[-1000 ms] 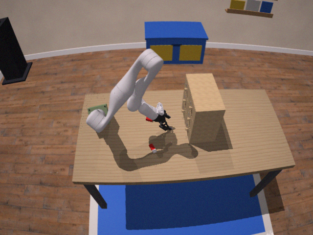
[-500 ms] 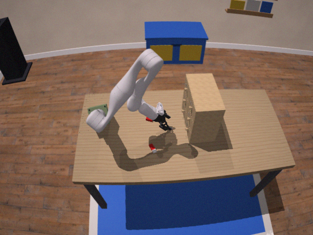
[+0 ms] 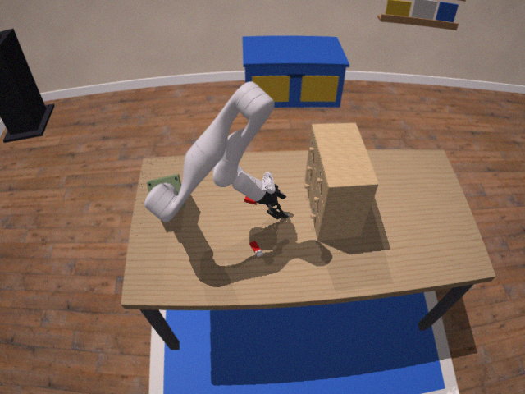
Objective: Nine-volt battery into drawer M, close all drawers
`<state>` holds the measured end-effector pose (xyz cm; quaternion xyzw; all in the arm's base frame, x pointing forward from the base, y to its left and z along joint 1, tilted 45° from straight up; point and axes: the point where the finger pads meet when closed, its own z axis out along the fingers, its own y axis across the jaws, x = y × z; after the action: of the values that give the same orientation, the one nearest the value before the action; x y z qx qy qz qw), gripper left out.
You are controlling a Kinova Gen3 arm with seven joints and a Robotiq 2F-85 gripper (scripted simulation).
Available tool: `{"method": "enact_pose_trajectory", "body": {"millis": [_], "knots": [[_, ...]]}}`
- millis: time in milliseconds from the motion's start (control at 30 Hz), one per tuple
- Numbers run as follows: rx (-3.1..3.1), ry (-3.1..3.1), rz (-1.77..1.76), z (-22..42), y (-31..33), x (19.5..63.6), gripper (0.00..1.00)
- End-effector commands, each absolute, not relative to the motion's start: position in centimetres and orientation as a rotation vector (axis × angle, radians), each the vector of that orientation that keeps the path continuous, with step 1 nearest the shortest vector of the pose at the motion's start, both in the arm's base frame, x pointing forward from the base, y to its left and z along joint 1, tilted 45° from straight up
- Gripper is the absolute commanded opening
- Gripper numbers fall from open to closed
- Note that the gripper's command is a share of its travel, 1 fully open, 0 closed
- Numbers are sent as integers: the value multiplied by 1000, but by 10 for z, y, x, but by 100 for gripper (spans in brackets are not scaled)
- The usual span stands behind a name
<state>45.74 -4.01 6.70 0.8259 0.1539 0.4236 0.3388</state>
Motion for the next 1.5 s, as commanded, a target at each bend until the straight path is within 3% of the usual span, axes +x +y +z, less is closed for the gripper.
{"method": "enact_pose_trajectory", "body": {"millis": [0, 967, 1467], "knots": [[2151, 401, 1105, 67, -40, 458, 100], [2151, 401, 1105, 68, -39, 457, 100], [2123, 394, 1126, 98, -10, 451, 100]]}}
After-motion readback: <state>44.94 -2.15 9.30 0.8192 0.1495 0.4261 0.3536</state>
